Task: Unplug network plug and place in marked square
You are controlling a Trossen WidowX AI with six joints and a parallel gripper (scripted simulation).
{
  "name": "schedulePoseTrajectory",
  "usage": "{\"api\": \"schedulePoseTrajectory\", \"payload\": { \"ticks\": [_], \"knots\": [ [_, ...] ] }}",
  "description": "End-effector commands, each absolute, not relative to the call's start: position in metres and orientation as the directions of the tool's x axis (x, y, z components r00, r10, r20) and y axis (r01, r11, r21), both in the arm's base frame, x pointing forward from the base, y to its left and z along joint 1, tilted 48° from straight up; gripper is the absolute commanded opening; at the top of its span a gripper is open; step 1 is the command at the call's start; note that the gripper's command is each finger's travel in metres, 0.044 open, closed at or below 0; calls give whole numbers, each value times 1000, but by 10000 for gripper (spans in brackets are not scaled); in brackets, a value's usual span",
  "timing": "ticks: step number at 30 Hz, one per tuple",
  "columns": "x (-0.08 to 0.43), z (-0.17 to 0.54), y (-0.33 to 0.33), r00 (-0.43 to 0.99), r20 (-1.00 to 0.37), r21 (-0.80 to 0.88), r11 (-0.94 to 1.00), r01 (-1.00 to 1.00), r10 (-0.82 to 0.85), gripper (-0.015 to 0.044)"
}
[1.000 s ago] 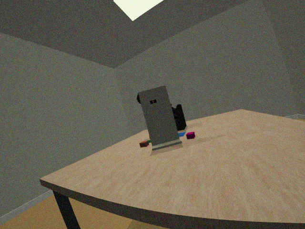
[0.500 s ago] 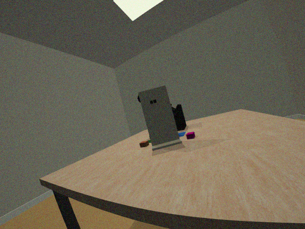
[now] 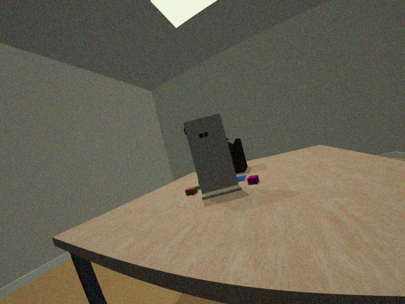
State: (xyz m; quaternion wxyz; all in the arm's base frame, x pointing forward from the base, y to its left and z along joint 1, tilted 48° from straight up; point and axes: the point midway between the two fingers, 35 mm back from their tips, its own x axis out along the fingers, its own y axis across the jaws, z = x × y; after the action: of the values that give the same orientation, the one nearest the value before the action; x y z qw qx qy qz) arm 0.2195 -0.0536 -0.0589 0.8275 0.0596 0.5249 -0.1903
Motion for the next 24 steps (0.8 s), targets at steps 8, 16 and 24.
{"api": "schedulePoseTrajectory", "payload": {
  "ticks": [8, 16, 24],
  "knots": [
    [220, -51, -45, 376, -891, -101, 919, 382, -254, 156],
    [220, -45, -39, 374, -892, -100, 919, 382, -252, 156],
    [220, -40, -32, 373, -893, -99, 919, 382, -251, 156]
  ]
}}
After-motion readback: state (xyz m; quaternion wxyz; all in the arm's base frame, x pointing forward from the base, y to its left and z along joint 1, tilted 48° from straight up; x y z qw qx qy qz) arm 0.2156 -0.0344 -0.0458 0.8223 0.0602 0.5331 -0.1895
